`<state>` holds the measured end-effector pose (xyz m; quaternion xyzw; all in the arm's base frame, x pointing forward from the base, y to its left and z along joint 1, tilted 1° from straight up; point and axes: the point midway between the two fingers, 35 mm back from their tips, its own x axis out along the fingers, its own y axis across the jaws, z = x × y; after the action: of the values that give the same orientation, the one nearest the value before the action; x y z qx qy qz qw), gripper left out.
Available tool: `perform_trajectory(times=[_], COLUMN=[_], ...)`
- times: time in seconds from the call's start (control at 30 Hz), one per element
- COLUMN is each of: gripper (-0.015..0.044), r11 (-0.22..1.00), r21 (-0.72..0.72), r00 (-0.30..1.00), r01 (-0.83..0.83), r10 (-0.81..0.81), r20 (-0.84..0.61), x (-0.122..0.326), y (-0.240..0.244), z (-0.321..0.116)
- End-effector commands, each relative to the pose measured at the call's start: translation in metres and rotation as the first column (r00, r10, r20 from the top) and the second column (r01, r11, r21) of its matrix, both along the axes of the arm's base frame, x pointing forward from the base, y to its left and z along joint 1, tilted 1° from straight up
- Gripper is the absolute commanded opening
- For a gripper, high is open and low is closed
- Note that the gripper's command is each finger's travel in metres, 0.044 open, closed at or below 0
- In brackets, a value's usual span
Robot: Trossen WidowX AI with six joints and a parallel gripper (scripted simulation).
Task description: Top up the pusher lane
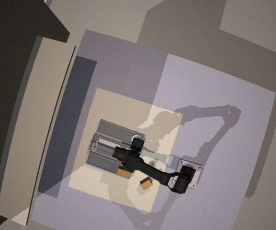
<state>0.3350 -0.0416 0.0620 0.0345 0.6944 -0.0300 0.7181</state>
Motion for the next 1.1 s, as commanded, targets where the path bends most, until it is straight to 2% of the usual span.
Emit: perform_trajectory(times=[0.0, 1.07], gripper=[0.0, 0.0], r11=[1.0, 1.0], r21=[-0.005, -0.005], r00=[1.0, 1.0], r01=[0.003, 0.003], r10=[-0.003, -0.003], r20=[0.013, 0.013], x=[0.005, 0.005], y=[-0.001, -0.001], z=[-0.004, -0.014])
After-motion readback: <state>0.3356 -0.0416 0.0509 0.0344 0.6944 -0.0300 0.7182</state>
